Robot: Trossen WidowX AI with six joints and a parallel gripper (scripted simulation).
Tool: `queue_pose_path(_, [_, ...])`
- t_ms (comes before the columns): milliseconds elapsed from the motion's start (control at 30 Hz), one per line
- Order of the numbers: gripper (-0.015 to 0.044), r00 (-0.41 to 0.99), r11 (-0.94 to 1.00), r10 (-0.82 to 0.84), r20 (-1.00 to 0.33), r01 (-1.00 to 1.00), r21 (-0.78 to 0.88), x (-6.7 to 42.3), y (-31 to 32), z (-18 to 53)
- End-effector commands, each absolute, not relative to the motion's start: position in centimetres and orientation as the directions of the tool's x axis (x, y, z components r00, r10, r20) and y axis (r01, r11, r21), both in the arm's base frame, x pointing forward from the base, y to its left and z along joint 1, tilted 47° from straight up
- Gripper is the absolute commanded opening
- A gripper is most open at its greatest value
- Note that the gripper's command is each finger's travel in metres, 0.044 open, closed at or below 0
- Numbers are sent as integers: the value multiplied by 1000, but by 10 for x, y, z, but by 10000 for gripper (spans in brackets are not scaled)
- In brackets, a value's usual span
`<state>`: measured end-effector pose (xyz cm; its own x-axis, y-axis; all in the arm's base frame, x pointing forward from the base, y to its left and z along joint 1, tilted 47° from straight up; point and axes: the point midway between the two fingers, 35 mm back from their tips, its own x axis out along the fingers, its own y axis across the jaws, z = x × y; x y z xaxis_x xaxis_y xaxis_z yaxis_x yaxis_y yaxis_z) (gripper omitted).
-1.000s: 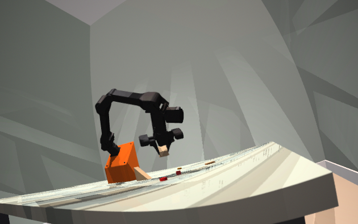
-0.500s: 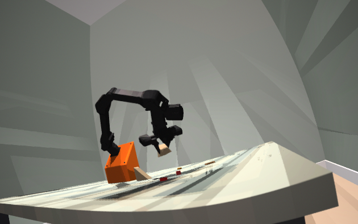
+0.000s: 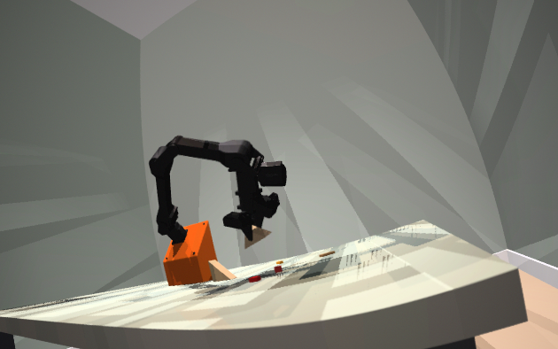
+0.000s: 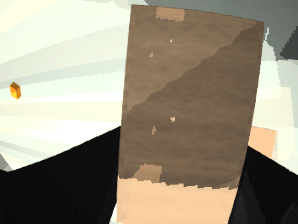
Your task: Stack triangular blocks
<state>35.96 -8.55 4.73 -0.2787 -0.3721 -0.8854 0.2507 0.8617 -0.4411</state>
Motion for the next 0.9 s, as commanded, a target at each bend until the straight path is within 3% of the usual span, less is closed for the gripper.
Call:
queue_pose_path(0, [0, -278, 892, -389, -878, 122, -434, 358, -86, 46])
queue_pose_path(433, [0, -269, 880, -442, -856, -316, -355, 358, -85, 45])
queue_pose_path(867, [0, -256, 695, -493, -831, -691, -200, 358, -84, 44])
